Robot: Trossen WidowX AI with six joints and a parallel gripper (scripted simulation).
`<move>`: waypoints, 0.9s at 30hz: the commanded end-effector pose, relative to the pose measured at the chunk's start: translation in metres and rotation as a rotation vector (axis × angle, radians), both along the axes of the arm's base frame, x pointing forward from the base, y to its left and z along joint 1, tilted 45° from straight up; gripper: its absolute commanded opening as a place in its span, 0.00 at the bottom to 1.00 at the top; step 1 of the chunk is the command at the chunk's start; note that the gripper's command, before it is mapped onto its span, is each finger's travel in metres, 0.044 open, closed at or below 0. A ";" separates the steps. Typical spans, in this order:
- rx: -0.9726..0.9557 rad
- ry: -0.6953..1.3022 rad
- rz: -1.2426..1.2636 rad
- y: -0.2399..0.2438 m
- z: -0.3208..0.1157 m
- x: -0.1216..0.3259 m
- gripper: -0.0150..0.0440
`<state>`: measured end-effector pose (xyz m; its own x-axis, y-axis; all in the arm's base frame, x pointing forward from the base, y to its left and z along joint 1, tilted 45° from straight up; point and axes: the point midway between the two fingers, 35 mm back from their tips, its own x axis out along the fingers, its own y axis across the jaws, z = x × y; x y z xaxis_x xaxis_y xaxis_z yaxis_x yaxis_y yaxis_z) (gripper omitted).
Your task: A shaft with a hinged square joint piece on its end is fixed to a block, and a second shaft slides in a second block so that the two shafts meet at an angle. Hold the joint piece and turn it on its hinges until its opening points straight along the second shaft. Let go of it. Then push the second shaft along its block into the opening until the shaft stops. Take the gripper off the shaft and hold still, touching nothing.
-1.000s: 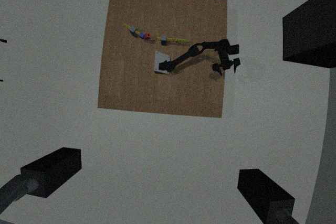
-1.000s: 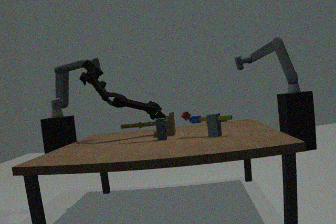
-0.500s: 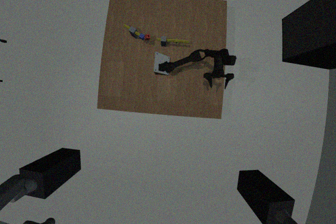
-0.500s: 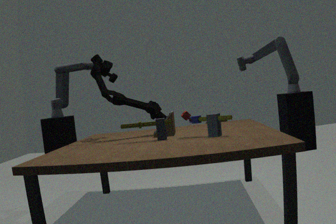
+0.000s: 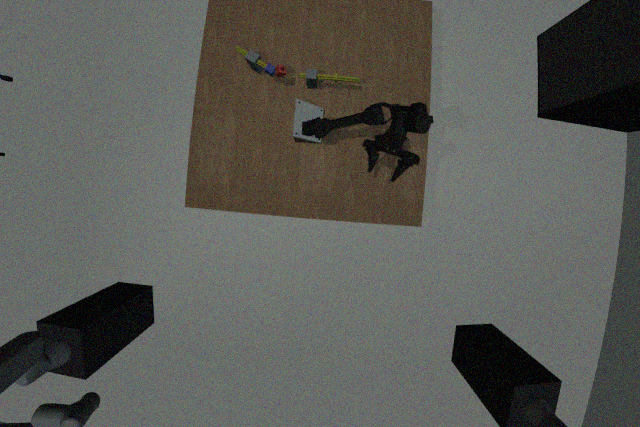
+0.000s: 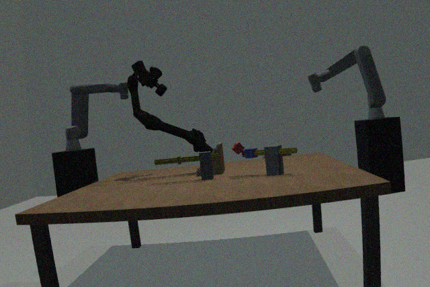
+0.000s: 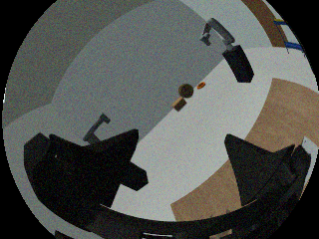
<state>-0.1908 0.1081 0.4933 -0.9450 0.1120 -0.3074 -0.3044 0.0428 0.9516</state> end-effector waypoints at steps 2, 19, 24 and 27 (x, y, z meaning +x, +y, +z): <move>-0.050 -0.093 -0.158 0.052 -0.026 0.005 1.00; -0.266 -0.365 -0.596 0.178 -0.116 0.075 1.00; -0.341 -0.448 -0.710 0.203 -0.146 0.108 1.00; -0.389 -0.502 -0.774 0.215 -0.164 0.129 1.00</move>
<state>-0.0882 0.3084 0.3542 -0.4897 0.4647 -0.7377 -0.4367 0.6016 0.6688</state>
